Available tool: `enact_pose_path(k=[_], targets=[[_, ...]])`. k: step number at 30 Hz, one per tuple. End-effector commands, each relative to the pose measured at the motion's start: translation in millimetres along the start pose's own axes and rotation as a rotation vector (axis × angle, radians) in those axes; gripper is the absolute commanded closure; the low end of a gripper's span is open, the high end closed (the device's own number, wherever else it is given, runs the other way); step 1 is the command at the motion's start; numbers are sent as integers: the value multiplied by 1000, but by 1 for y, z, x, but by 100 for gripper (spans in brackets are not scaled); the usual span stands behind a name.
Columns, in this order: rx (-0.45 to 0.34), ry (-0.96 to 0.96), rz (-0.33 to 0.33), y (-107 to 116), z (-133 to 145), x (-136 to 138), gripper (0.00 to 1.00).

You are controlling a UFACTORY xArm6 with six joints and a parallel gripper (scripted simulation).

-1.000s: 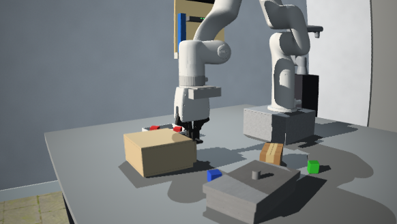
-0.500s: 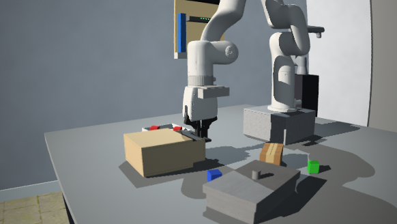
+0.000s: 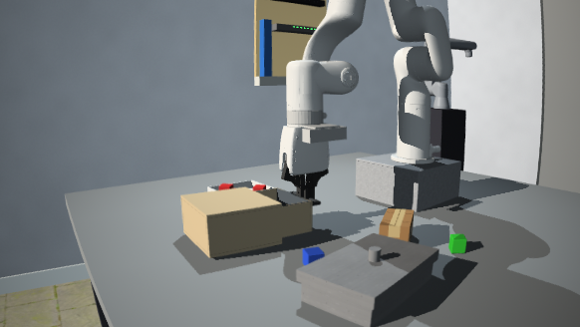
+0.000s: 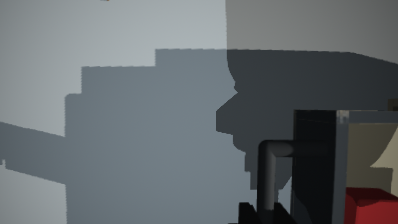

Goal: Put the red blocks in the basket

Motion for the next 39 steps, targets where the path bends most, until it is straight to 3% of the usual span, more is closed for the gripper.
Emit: enact_pose_path(k=[1,31,32,39], targets=[[1,0,4,1,1,-4,100],[1,0,4,1,3,-13,100],[1,0,4,1,3,-13,76],[1,0,4,1,3,-13,76]])
Point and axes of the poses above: the point where the finger pads meet when closed, its own y axis back along the fingers, its own x axis across the jaws, z = x × y, the point moved 4 cm from there along y, back along the fingers, and after that the axes turned 13 degrees about -y, right-handed, at the moved point
